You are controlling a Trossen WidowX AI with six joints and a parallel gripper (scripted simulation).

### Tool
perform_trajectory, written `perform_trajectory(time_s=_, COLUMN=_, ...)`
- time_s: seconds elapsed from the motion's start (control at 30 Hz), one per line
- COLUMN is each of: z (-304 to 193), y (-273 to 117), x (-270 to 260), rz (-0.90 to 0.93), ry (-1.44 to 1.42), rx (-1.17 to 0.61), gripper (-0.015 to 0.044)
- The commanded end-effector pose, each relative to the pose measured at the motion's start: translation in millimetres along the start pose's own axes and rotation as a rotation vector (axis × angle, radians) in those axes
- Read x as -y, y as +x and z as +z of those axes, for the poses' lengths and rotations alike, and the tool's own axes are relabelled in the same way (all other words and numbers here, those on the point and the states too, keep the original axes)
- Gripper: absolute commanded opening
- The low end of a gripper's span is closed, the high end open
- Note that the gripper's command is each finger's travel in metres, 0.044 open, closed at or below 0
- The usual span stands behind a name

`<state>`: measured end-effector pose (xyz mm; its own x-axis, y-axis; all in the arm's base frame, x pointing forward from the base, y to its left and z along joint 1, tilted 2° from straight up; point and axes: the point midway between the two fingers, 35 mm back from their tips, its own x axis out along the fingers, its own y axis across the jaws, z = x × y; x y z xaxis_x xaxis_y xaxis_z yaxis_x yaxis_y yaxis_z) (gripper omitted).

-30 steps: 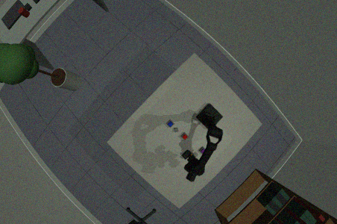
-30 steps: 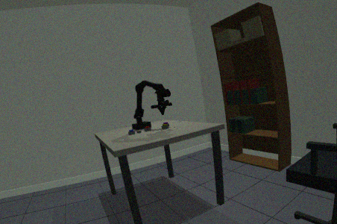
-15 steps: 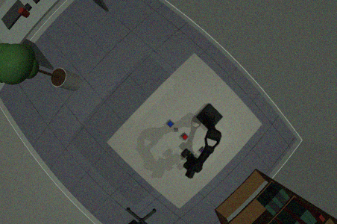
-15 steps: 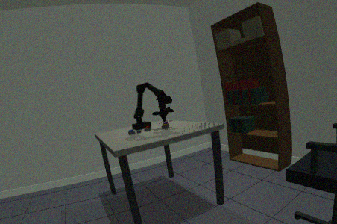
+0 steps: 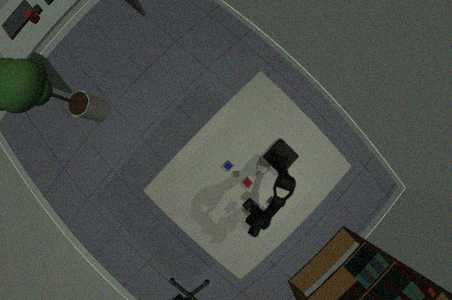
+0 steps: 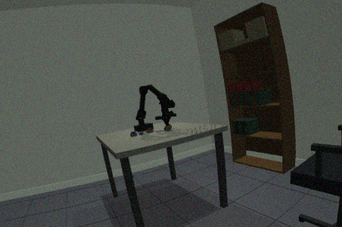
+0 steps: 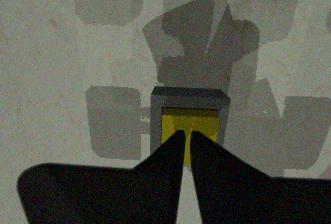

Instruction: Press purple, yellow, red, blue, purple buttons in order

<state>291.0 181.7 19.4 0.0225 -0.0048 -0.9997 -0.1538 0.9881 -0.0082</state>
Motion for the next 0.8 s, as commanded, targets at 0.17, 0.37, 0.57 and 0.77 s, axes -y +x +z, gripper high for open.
perform_trajectory(time_s=0.17, z=-2, y=7, x=1, rz=-0.003, ry=-0.003, rx=-0.007, gripper=0.0020)
perform_trajectory(time_s=0.37, z=-2, y=7, x=1, rz=-0.003, ry=-0.003, rx=-0.007, gripper=0.0020)
perform_trajectory(time_s=0.57, z=-2, y=7, x=1, rz=-0.003, ry=-0.003, rx=-0.007, gripper=0.0020)
perform_trajectory(time_s=0.77, z=-2, y=-25, x=1, rz=-0.002, ry=-0.003, rx=-0.006, gripper=0.0020)
